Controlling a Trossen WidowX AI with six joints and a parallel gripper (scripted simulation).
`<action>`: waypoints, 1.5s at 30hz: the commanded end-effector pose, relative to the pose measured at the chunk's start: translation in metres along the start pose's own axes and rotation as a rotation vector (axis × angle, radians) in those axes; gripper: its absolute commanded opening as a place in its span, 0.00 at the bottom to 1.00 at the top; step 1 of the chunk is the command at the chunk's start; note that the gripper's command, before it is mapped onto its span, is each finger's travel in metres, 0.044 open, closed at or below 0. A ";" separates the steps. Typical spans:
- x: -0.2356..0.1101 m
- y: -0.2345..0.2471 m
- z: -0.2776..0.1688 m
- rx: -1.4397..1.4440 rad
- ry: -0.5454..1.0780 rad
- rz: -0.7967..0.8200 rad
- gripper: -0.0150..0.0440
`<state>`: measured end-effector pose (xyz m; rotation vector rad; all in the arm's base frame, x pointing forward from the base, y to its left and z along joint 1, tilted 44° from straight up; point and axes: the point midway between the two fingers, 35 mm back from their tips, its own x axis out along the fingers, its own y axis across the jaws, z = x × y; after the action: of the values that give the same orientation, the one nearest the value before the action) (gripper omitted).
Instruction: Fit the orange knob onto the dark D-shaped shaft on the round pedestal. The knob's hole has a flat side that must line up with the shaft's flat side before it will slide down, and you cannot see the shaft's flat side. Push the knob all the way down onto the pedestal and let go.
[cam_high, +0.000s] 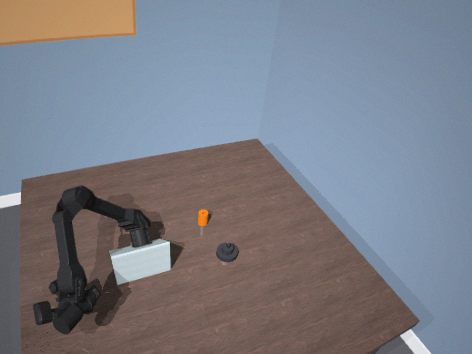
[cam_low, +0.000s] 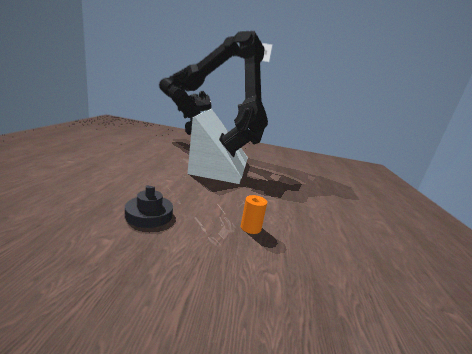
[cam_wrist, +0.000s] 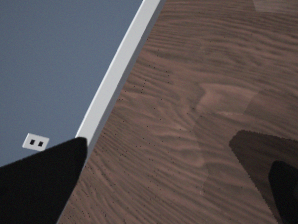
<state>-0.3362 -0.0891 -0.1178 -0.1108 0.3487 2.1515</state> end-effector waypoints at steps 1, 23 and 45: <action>0.003 0.015 0.000 -0.849 0.168 -0.060 1.00; 0.003 0.026 0.007 -2.019 0.479 0.109 1.00; -0.004 0.033 0.022 -3.077 0.705 0.720 1.00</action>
<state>-0.3519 -0.0958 -0.1080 -1.9313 -2.0629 1.3795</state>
